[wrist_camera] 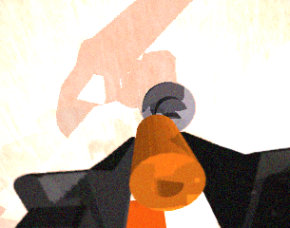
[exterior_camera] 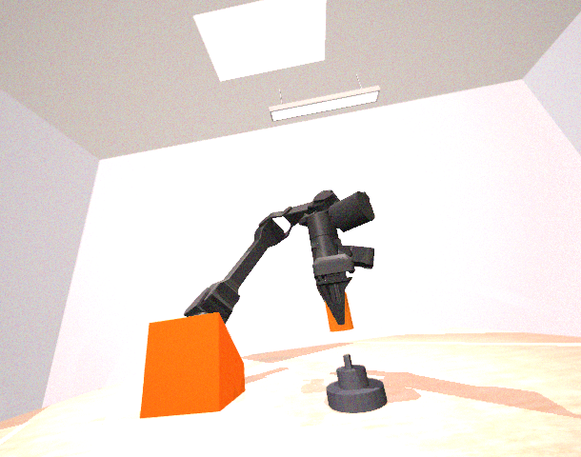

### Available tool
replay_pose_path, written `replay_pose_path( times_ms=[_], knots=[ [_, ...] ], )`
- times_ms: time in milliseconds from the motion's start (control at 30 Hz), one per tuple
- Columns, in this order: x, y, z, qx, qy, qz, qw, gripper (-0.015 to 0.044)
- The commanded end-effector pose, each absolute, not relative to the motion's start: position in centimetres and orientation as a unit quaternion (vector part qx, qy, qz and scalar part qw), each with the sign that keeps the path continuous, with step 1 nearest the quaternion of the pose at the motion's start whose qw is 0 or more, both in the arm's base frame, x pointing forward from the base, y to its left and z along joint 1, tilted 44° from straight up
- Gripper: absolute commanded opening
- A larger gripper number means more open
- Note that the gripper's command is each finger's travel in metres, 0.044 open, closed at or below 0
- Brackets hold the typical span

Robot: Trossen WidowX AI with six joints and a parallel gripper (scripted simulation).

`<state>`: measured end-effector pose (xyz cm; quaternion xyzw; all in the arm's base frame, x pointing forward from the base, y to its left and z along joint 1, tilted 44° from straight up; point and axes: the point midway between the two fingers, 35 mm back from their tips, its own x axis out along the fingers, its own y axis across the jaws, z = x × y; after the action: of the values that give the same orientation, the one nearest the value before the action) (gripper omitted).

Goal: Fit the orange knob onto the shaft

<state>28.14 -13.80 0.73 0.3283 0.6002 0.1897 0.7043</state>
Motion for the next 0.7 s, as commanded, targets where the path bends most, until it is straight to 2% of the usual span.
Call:
replay_pose_path(
  times_ms=[0,667],
  knots=[
    [28.1,-14.5,-0.3,0.323,0.599,0.19,0.708,0.0],
    [28.5,-13.4,-3.4,0.321,0.598,0.193,0.709,0.0]
  ],
)
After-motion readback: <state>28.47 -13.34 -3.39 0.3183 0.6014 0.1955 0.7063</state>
